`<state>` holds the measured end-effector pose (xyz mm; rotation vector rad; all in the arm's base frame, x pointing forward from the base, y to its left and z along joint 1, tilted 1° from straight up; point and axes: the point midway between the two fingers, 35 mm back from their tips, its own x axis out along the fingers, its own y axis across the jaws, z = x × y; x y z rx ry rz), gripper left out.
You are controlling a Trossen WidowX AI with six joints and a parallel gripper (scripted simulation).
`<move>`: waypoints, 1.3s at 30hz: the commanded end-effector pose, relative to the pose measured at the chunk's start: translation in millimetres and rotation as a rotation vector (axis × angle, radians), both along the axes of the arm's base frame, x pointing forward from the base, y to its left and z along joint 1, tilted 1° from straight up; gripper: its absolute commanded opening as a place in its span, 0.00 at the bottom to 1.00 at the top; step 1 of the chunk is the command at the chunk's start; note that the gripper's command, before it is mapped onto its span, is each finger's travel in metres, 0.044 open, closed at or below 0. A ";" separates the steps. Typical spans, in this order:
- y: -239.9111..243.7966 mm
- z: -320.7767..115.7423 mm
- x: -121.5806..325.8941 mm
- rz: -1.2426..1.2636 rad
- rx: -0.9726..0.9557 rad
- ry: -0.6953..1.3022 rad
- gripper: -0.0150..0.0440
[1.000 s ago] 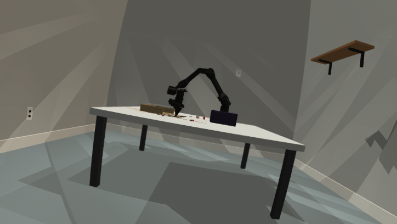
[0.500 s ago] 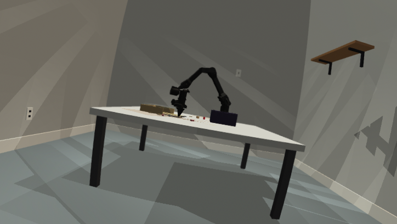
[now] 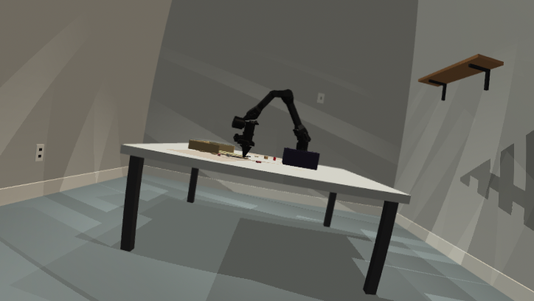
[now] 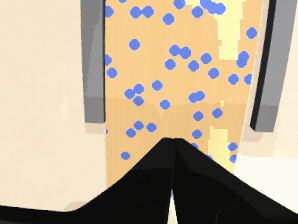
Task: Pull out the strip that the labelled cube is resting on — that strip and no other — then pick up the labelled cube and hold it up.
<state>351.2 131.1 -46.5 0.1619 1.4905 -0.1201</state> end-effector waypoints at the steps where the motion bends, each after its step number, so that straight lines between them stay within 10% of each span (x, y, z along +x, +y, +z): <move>1: -0.3 -7.0 -13.4 -0.003 -0.008 0.026 0.25; 39: 10.1 -10.9 -69.9 -0.003 -0.007 0.032 0.25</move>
